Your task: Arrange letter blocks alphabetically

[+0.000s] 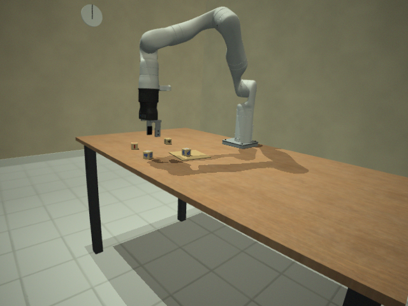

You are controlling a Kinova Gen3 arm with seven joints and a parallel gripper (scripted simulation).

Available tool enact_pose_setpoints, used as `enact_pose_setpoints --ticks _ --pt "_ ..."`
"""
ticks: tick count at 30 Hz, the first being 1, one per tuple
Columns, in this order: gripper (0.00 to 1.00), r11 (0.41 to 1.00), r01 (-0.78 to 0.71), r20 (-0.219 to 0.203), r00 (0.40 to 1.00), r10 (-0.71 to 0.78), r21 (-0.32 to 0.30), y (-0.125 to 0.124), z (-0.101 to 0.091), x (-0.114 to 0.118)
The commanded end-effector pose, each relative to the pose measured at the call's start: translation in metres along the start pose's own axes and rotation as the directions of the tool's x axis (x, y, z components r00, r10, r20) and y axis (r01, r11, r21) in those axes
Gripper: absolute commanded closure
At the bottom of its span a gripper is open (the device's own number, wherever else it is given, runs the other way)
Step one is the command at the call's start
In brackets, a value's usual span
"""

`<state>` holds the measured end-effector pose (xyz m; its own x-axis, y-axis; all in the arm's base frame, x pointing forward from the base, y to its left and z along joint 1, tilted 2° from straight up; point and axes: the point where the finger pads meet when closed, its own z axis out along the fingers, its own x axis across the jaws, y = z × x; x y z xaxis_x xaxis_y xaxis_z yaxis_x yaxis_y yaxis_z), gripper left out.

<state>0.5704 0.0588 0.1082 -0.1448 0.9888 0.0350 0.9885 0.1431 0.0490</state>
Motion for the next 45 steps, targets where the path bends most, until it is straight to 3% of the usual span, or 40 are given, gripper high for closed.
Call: enact_pose_setpoints --ticks 1,9,45 --pt "0.0 1.0 -0.017 0.015 1.0 0.017 0.017 0.019 0.013 -0.027" --pt "0.0 1.0 -0.014 0.014 1.0 0.014 0.021 0.031 0.015 -0.035" --pt "0.0 1.0 -0.014 0.014 1.0 0.013 0.021 0.032 0.015 -0.035"
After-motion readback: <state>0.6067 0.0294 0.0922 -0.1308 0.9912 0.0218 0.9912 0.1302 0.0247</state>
